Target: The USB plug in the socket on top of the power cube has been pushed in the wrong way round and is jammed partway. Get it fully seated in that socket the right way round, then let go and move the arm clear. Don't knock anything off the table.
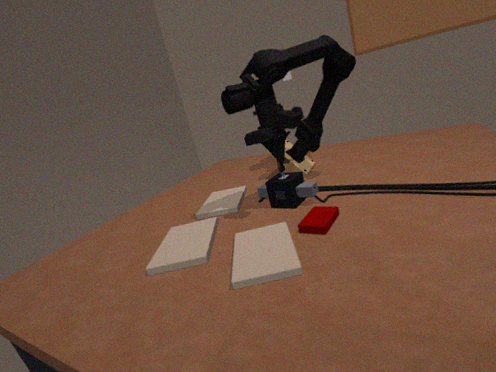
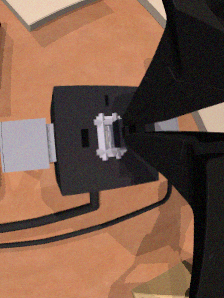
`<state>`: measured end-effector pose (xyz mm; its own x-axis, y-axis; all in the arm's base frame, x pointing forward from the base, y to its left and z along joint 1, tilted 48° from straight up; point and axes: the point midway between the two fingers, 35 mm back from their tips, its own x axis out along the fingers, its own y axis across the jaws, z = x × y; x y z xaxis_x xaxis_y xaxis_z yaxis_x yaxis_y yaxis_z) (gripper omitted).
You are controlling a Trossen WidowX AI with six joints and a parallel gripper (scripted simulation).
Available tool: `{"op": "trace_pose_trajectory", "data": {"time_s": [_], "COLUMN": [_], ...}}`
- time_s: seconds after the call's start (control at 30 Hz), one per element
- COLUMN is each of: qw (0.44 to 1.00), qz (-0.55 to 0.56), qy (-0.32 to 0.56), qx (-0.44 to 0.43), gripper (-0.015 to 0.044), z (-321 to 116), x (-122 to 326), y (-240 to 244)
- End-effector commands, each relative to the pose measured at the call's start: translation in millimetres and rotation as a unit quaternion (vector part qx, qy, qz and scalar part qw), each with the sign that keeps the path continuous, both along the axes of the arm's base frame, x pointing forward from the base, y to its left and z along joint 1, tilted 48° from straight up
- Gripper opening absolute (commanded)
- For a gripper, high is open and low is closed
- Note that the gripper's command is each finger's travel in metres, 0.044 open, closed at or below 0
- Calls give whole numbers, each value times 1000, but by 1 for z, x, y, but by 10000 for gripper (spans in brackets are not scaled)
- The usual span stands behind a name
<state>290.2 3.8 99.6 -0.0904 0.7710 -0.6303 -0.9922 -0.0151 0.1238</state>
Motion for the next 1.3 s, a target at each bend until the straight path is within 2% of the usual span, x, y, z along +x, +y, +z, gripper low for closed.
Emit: {"op": "trace_pose_trajectory", "data": {"time_s": [0.0, 1.27], "qw": [1000, 1000], "qz": [-2, -2], "qy": [0, 0], "qx": [0, 1], "gripper": [0, 0], "z": [0, -3], "x": [0, 0], "y": [1, 4]}}
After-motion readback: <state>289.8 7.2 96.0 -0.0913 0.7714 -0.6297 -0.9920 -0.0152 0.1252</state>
